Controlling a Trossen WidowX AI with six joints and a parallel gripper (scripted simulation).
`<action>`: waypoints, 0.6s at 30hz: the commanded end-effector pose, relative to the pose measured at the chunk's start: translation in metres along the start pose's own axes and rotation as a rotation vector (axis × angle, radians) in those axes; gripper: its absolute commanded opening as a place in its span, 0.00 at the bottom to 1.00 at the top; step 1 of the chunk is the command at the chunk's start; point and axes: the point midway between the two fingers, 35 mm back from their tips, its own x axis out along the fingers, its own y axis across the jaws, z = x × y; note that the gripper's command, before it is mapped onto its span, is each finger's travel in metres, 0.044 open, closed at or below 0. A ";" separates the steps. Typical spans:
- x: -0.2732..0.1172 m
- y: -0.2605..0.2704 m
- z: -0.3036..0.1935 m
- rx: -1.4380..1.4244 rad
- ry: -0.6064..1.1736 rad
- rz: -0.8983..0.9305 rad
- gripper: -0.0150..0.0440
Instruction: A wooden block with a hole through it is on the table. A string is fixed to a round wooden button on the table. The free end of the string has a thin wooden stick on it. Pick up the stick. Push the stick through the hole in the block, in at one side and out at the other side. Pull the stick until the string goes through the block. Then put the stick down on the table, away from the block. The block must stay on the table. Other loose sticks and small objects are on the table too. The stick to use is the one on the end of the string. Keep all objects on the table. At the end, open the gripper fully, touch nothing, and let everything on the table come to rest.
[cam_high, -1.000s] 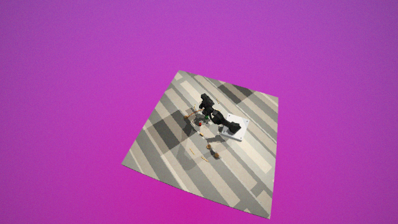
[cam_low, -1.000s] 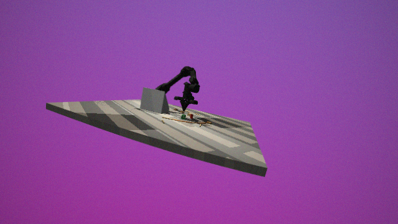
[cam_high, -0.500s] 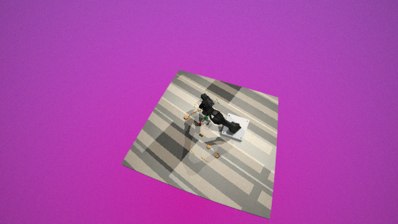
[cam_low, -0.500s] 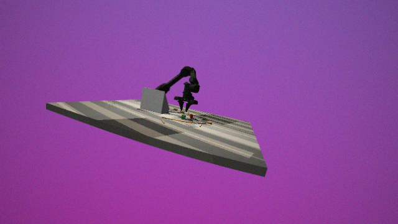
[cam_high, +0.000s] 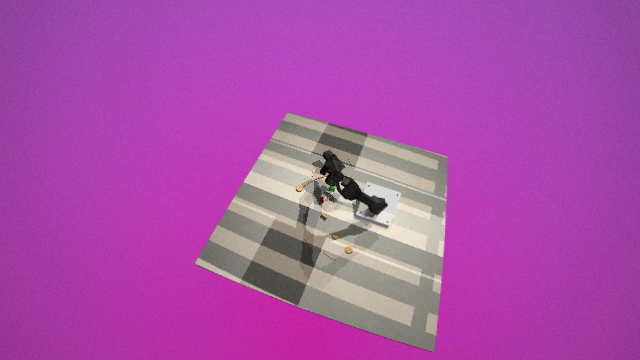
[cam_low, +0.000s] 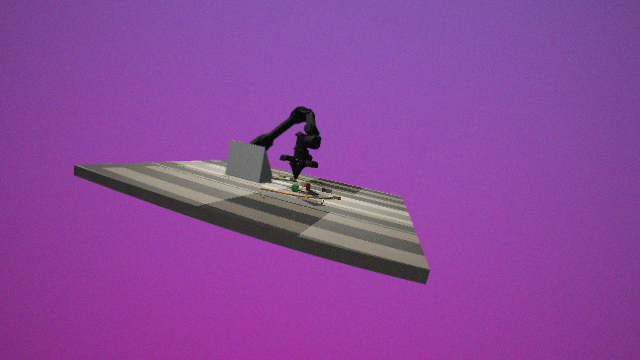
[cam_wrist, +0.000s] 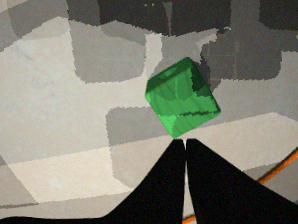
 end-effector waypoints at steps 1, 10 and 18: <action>0.000 0.000 0.000 0.000 0.000 0.000 0.25; 0.000 0.000 -0.005 0.157 0.002 -0.001 0.39; -0.002 -0.001 -0.031 1.008 0.007 -0.007 0.74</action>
